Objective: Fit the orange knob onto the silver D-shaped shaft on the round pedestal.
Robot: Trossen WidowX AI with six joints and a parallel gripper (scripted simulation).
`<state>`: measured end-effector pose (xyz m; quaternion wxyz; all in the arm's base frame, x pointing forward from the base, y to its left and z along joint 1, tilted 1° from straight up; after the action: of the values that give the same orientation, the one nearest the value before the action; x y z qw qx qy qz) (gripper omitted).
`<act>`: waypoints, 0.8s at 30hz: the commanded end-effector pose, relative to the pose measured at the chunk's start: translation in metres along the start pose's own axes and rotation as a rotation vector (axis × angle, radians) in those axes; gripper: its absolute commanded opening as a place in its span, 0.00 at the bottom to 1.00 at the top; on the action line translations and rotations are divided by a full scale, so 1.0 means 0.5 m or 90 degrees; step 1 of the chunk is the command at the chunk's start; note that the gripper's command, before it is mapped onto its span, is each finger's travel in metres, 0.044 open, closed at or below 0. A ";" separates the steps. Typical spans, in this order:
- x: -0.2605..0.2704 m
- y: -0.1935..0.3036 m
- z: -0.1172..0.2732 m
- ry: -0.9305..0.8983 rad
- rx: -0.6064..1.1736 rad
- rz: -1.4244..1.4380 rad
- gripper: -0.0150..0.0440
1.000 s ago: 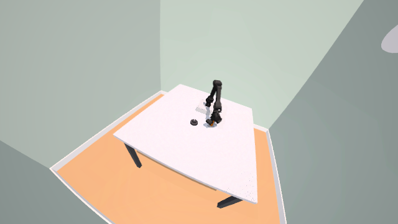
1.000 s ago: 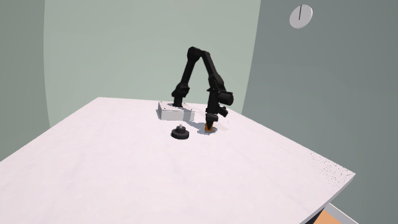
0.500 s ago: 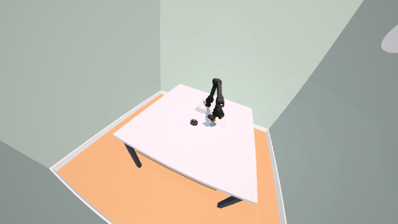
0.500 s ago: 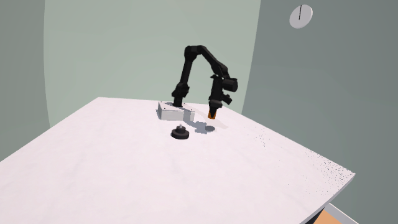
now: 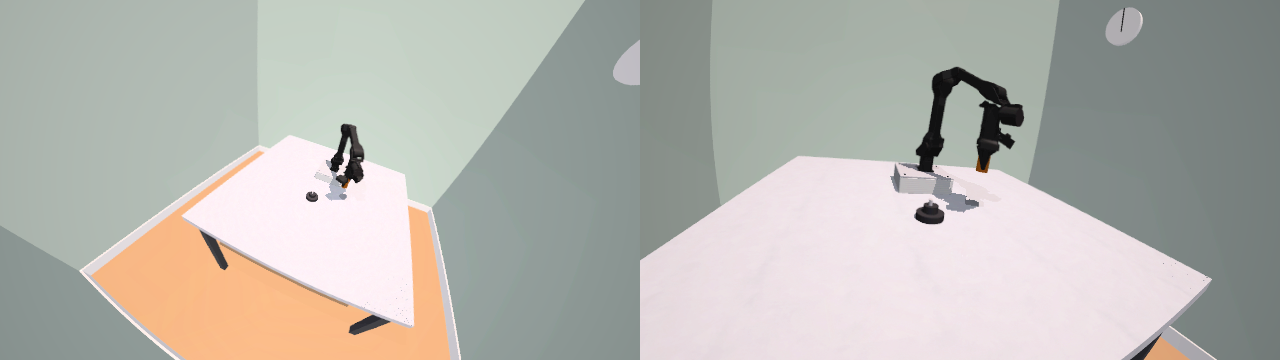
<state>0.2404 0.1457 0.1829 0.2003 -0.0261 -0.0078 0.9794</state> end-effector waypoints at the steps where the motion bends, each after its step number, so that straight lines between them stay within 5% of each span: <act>1: 0.009 0.003 0.013 0.042 -0.005 0.001 0.25; 24: 0.065 0.026 0.092 0.359 -0.022 0.000 0.25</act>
<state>0.2068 0.1475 0.2216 0.1924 -0.2705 0.0308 0.9428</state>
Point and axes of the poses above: the point midway between the two fingers, 35 mm back from their tips, its own z axis back along the fingers, its own x axis across the jaws, y = z × x, the point moved 6 cm from there along z, back along the fingers, and after that the axes turned 3 degrees about -z, right-handed, at the moved point
